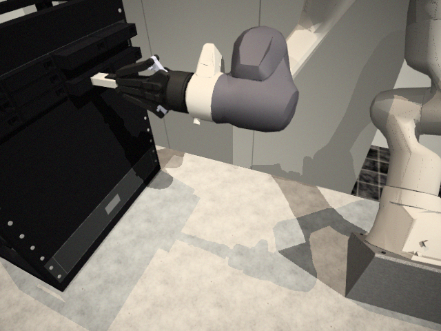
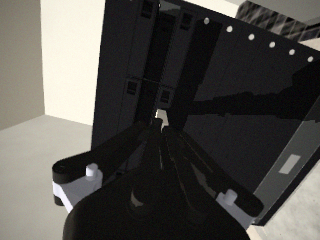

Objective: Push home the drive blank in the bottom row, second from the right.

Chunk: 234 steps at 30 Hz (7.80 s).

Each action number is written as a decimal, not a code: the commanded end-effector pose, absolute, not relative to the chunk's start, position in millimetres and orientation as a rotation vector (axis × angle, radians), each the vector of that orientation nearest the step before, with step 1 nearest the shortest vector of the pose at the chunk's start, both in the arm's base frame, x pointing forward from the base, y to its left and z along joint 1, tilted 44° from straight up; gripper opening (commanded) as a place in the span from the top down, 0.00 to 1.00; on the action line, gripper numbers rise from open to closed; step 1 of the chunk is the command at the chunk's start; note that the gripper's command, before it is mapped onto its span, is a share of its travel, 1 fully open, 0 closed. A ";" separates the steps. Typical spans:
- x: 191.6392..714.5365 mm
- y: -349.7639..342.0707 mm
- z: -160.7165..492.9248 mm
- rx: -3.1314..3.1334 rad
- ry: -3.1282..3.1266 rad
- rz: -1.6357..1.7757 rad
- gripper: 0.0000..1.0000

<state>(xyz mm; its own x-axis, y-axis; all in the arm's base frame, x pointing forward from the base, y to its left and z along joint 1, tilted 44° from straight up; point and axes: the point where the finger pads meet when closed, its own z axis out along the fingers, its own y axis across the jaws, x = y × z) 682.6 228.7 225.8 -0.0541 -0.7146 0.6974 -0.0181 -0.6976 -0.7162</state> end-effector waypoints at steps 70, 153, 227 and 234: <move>708.1 227.4 221.7 -1.723 0.783 -1.798 1.00; 632.6 232.0 218.4 -1.723 0.783 -1.798 1.00; 479.7 238.3 225.2 -1.723 0.783 -1.798 1.00; 479.7 238.3 225.2 -1.723 0.783 -1.798 1.00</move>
<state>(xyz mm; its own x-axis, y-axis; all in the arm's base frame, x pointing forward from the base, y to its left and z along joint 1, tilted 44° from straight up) 481.1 237.4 224.7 -0.0504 -0.7215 0.6906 -0.0210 -0.6906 -0.7230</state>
